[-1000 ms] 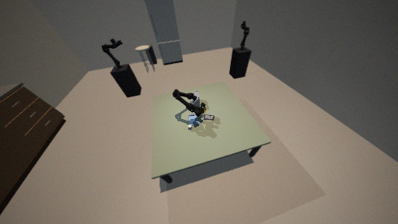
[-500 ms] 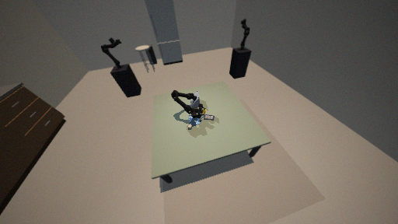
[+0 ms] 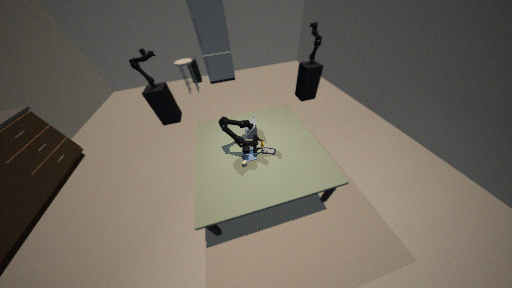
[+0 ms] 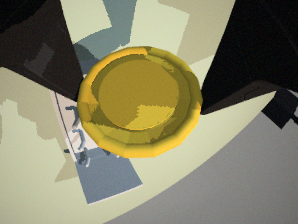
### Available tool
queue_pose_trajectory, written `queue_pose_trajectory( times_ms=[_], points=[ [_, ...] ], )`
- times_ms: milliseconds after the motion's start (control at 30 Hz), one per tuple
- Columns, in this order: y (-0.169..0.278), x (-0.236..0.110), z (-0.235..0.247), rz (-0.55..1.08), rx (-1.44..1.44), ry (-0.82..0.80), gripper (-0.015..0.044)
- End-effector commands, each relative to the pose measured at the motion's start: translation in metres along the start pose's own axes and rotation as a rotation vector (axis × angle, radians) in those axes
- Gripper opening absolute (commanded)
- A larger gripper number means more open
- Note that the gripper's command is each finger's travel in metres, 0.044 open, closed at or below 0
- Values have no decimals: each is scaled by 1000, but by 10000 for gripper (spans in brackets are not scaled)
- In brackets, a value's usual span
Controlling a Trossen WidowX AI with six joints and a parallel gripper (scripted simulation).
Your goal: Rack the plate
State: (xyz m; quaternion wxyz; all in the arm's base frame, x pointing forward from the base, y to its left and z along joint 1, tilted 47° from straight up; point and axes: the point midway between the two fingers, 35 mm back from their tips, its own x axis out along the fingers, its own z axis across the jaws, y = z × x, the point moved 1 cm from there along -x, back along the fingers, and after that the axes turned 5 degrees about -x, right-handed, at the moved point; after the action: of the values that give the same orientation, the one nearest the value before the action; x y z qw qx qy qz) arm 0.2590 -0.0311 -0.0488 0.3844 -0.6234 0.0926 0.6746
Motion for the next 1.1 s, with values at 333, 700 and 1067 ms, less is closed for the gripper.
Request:
queue_pose_trajectory(
  times_ms=[333, 700, 1067],
  points=[
    [13, -12, -5, -216, -333, 128, 0],
    [21, -23, -7, -313, -562, 276, 0],
    [20, -21, -8, -312, -561, 275, 0]
  ],
)
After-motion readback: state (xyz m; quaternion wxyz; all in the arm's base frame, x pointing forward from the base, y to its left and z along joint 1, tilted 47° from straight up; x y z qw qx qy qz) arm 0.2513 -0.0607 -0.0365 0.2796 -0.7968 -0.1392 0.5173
